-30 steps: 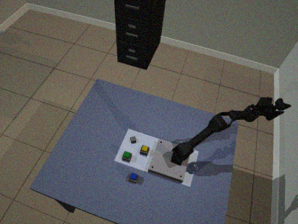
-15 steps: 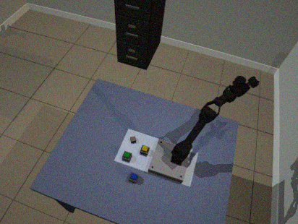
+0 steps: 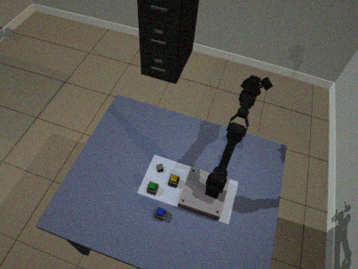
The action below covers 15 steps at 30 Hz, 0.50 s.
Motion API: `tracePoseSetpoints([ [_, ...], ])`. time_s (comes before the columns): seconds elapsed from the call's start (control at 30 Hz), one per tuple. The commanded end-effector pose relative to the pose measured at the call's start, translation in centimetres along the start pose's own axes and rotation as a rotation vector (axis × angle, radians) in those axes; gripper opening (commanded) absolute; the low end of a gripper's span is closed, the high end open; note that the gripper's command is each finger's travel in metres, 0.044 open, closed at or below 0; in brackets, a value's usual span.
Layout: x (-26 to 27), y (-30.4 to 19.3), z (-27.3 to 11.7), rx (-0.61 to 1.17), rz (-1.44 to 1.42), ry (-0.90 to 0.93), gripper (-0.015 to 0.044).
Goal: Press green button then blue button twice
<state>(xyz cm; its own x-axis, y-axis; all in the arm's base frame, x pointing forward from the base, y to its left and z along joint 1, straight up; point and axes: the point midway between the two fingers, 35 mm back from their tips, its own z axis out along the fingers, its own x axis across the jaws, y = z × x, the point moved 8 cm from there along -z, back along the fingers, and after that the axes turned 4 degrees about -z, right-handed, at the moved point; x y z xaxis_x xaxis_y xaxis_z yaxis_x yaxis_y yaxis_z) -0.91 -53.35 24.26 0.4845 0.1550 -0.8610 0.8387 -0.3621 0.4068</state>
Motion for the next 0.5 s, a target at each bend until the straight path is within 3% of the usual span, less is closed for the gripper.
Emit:
tracePoseSetpoints([
  [0.0,3.7,4.5,-2.6,-0.072,0.017,0.127,0.0400],
  [0.47,14.6,15.4,-14.6,-0.231,0.015,0.518,0.0400],
])
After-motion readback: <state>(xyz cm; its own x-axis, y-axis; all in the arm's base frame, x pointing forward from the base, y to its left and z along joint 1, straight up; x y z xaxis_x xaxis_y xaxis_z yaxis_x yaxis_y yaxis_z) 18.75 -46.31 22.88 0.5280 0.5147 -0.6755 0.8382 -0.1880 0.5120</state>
